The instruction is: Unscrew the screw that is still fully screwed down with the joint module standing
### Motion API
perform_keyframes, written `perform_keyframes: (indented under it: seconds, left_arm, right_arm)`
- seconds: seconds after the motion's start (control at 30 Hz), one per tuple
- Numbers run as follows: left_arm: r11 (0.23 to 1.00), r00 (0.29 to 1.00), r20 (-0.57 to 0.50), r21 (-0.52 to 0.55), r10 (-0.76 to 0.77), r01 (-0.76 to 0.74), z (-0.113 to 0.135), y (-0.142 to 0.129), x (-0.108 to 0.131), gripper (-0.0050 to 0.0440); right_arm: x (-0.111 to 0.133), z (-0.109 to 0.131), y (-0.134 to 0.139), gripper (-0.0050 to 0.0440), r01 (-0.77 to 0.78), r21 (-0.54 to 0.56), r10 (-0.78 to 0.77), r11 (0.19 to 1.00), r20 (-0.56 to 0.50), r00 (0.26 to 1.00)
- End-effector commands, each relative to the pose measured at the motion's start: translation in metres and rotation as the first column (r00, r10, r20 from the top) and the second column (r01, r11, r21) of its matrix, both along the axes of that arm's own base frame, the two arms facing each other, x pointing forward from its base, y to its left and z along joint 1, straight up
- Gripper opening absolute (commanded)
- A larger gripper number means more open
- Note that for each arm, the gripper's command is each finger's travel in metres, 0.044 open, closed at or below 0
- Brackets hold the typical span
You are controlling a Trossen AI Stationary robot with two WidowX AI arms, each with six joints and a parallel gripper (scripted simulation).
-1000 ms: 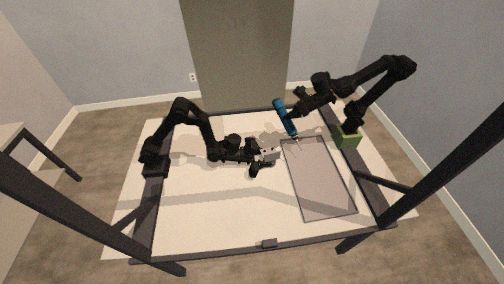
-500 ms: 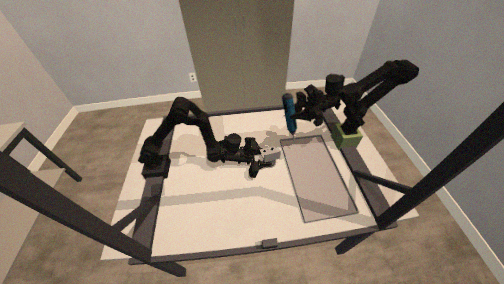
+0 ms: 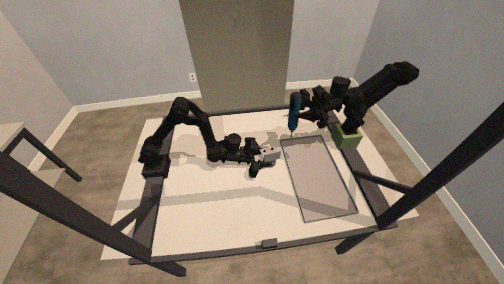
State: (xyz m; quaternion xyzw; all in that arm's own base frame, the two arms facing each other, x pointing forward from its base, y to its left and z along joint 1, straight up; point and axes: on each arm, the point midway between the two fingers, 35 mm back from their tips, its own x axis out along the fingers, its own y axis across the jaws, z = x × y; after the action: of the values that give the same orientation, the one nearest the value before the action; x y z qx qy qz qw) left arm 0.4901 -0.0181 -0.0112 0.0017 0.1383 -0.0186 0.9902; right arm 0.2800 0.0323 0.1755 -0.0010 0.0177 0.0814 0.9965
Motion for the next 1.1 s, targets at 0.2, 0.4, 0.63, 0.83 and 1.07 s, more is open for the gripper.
perform_keyframes:
  seconds: [0.2, 0.4, 0.63, 0.83, 1.07]
  left_arm:
    - [1.0, 1.0, 0.023, 0.001, 0.0, 0.0, 0.01, 0.0, 0.003, 0.0245]
    - [1.0, 1.0, 0.023, 0.001, 0.0, 0.0, 0.01, 0.0, 0.003, 0.0245]
    - [1.0, 1.0, 0.023, 0.001, 0.0, 0.0, 0.01, 0.0, 0.003, 0.0245]
    - [1.0, 1.0, 0.023, 0.001, 0.0, 0.0, 0.01, 0.0, 0.003, 0.0245]
    - [1.0, 1.0, 0.023, 0.001, 0.0, 0.0, 0.01, 0.0, 0.003, 0.0245]
  right_arm:
    - [0.003, 0.031, -0.001, 0.0163, 0.002, 0.004, -0.002, 1.0, 0.065, 0.998]
    - [0.003, 0.031, -0.001, 0.0163, 0.0, 0.005, -0.001, 1.0, 0.067, 0.998]
    - [0.01, 0.027, 0.001, 0.0163, 0.001, 0.004, -0.002, 1.0, 0.058, 0.998]
    - [0.028, 0.022, 0.004, 0.0163, 0.001, 0.005, -0.002, 1.0, 0.057, 0.998]
    - [0.043, 0.017, 0.007, 0.0163, 0.001, 0.007, -0.002, 1.0, 0.08, 0.997]
